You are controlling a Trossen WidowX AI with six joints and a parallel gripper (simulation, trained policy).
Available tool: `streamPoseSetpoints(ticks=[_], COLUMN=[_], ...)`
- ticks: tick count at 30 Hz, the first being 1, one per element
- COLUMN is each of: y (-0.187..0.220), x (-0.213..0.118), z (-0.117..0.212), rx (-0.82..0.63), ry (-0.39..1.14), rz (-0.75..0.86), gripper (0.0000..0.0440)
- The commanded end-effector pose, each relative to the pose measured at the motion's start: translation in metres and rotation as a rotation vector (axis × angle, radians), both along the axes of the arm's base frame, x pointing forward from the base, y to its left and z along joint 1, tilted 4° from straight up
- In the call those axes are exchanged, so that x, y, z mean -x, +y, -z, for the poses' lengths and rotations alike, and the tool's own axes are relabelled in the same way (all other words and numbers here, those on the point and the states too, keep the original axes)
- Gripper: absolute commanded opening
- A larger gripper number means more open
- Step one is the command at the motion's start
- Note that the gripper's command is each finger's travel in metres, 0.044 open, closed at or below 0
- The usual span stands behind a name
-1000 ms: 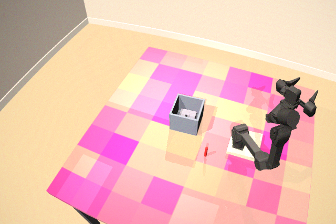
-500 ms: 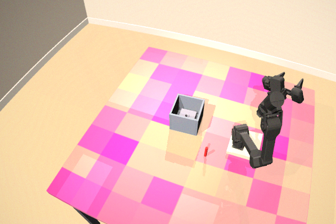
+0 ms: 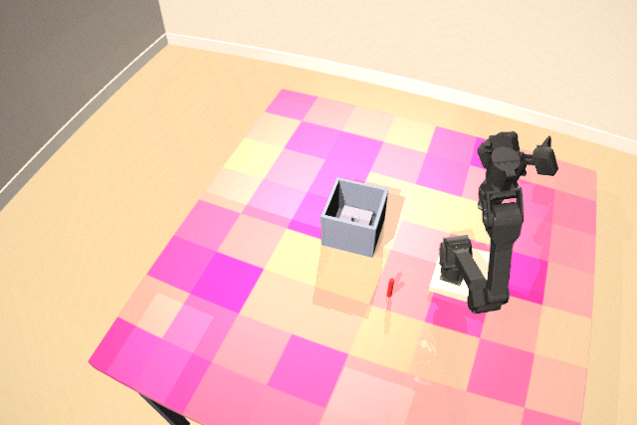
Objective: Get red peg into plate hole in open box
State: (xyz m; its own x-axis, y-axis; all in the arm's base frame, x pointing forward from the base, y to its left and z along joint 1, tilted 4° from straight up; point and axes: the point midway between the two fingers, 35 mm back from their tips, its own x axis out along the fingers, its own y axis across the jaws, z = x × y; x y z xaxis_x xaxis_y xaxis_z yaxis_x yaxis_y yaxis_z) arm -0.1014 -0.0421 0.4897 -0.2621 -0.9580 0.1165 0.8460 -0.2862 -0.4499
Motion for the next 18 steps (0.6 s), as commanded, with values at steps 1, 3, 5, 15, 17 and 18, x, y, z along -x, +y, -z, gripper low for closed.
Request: streamPoseSetpoints(ticks=[1,3,5,15,17,18], y=[-0.015,-0.024,-0.033,-0.073,-0.078,-0.081], x=[-0.014,-0.022,-0.031,-0.084,-0.096,-0.102], z=[0.010,0.014,0.018,0.033,0.036,0.038], rx=[-0.057,-0.087,-0.118,-0.241,-0.265,-0.278], ry=[0.012,0.016,0.018,-0.056,-0.082,-0.095], rz=[-0.044,-0.073,-0.105,-0.339,-0.390,-0.416], gripper=[0.0440,0.0440,0.0440,0.0440,0.0440,0.0440])
